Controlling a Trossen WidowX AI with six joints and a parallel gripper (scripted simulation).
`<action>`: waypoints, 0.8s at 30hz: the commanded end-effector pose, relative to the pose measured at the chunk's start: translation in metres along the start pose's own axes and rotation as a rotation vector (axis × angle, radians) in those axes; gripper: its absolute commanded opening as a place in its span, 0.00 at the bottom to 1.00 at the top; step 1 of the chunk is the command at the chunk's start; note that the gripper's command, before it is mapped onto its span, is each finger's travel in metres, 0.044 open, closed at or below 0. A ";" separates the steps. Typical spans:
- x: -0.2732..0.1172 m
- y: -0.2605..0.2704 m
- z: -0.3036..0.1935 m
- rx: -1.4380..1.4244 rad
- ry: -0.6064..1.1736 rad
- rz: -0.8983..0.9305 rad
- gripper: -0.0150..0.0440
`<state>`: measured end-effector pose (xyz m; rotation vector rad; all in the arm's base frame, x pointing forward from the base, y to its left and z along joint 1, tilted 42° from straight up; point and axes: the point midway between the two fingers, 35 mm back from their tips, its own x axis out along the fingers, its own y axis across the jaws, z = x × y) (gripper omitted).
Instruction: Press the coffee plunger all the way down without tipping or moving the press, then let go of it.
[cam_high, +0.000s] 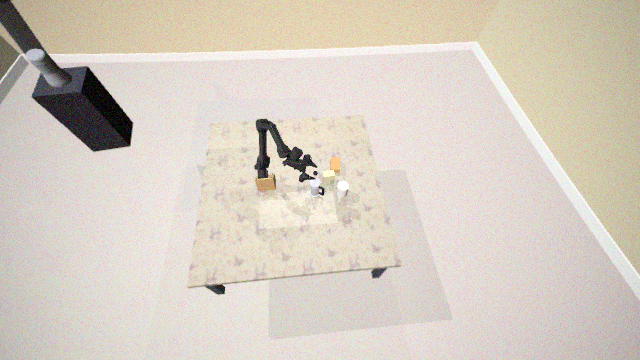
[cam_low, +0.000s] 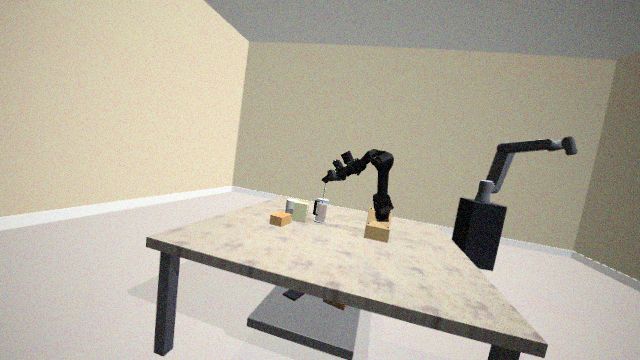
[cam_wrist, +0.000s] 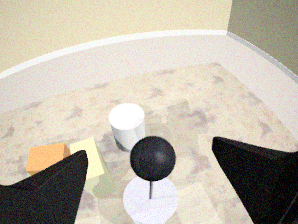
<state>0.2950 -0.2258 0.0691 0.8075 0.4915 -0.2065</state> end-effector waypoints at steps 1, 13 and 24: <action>0.002 0.000 0.001 0.003 -0.003 -0.002 0.91; 0.002 0.000 0.001 0.003 -0.003 -0.002 0.46; 0.004 0.000 -0.001 0.003 -0.002 -0.003 0.46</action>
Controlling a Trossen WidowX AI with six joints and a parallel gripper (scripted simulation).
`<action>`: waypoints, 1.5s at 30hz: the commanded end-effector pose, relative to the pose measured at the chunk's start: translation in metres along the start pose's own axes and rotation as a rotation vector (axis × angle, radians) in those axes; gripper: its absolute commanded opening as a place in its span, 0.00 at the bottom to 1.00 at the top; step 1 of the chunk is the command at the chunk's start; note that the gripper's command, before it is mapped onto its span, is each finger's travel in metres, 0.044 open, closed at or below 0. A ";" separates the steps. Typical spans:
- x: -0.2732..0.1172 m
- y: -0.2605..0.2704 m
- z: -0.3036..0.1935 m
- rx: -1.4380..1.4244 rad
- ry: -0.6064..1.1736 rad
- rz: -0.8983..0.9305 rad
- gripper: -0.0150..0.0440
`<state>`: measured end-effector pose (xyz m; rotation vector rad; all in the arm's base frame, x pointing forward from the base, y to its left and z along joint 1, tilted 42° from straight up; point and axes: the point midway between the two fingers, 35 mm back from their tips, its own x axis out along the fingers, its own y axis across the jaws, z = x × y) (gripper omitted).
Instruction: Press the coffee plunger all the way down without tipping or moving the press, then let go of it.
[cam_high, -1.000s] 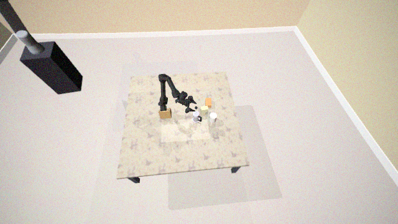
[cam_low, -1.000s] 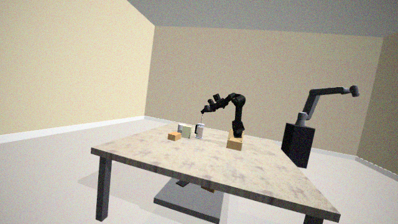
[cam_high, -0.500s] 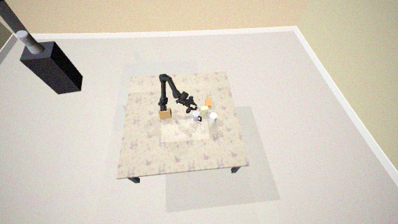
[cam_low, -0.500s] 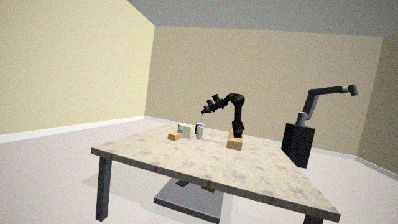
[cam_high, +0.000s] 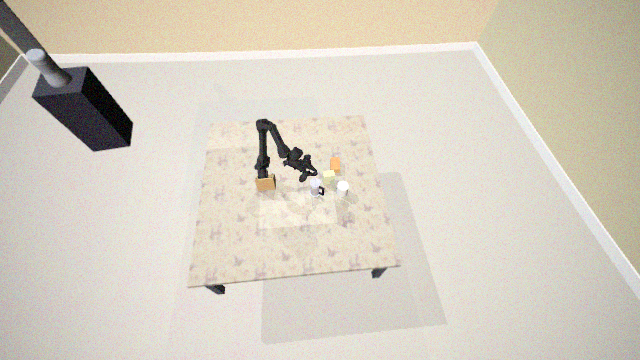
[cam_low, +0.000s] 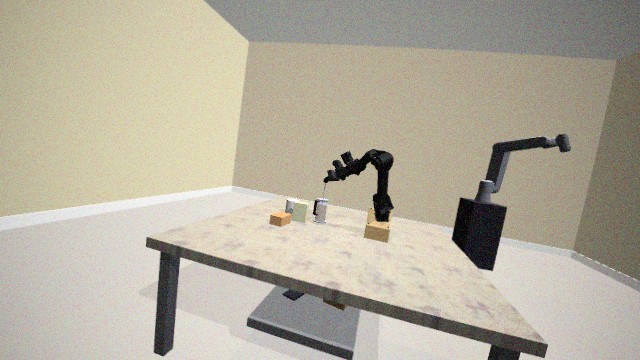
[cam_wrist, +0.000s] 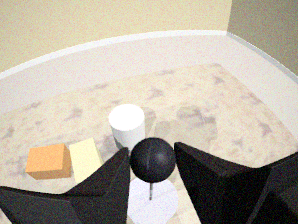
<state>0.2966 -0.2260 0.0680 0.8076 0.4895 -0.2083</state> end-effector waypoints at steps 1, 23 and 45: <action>0.002 0.000 -0.002 0.002 0.000 -0.002 0.46; 0.026 -0.003 -0.030 0.002 0.002 -0.004 0.46; 0.049 -0.003 -0.059 0.003 0.001 -0.002 0.46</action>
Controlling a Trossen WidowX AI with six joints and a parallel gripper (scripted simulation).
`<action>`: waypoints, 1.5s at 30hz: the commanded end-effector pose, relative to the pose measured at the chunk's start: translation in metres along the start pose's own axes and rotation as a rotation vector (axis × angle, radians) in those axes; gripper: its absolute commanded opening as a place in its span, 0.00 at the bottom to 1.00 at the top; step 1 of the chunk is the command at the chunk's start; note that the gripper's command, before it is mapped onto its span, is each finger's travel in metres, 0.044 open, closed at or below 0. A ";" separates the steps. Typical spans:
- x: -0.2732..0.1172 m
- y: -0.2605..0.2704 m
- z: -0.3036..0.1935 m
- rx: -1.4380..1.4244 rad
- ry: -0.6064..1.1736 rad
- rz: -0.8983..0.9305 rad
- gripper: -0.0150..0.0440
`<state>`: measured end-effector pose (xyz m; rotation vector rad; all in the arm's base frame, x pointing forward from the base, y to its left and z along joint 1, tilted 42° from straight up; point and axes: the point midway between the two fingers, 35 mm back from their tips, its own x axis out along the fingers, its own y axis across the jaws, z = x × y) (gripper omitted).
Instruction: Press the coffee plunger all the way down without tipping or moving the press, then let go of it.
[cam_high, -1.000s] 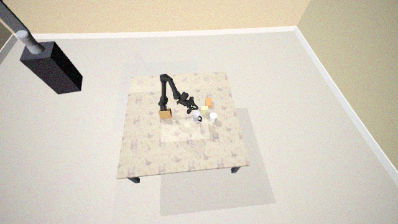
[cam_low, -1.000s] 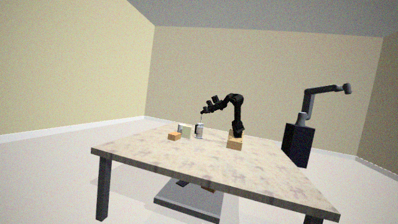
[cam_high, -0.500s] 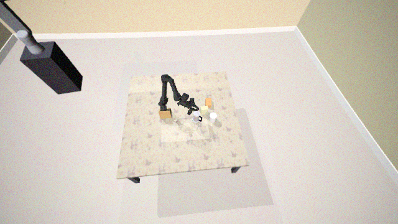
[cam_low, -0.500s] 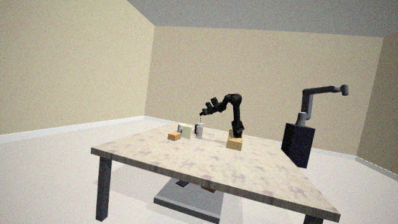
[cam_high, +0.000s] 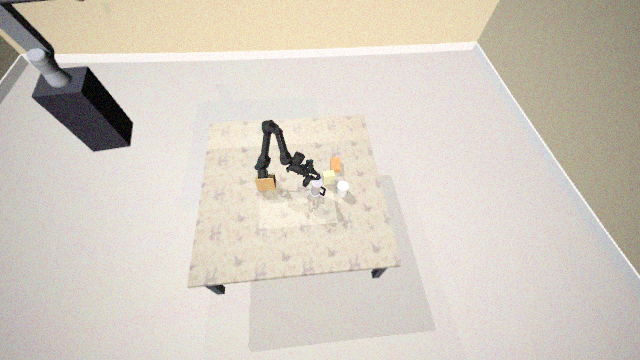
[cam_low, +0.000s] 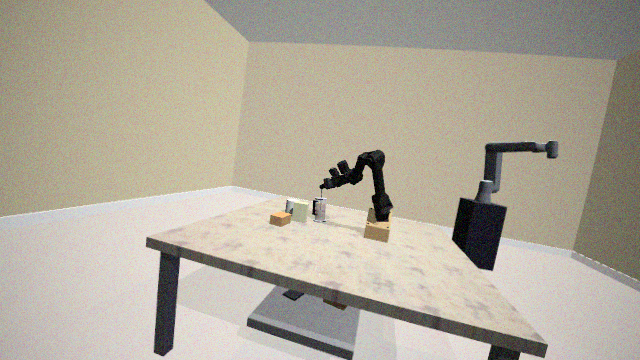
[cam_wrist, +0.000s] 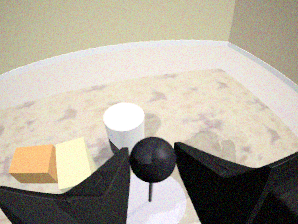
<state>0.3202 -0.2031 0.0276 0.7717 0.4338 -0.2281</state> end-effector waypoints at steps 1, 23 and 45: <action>0.008 0.000 -0.028 0.031 0.063 0.001 0.46; 0.026 0.000 -0.031 0.031 0.060 0.003 0.46; 0.030 -0.002 -0.027 0.031 0.060 0.004 0.46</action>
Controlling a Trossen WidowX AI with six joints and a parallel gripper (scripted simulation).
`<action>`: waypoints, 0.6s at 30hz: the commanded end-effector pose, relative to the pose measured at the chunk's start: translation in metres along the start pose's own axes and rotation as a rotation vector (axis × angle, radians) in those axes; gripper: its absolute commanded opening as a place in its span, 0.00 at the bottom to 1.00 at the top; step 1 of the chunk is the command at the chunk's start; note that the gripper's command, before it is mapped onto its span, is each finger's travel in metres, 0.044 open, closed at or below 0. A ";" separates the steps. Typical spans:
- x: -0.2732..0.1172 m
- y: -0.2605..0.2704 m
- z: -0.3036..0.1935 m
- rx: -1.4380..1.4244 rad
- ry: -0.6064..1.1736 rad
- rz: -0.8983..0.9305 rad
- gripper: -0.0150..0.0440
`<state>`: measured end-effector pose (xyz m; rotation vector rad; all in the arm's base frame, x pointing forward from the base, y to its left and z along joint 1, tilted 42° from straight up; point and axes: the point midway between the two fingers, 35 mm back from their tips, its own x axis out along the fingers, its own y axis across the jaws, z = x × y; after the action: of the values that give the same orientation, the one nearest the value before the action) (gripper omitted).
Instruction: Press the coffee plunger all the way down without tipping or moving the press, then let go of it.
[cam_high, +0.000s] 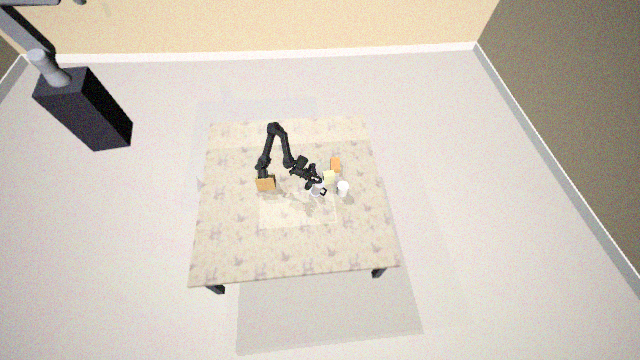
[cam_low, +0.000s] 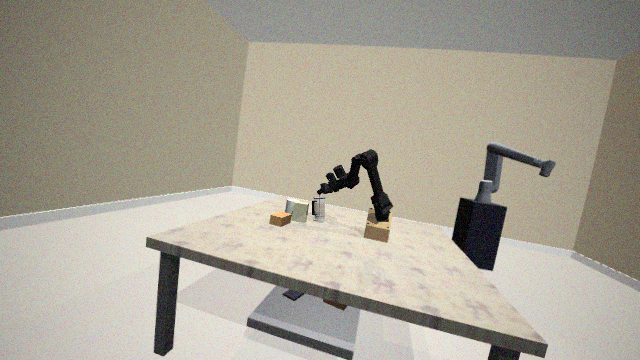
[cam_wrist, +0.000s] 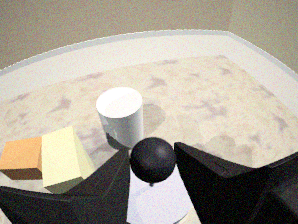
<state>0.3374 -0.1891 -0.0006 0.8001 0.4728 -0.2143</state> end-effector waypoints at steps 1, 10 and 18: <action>0.003 0.000 -0.004 0.009 0.016 0.001 0.46; 0.003 0.000 -0.003 0.009 0.016 0.001 0.46; 0.003 -0.001 0.000 0.003 0.005 0.001 0.46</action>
<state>0.3396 -0.1899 -0.0020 0.8039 0.4762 -0.2118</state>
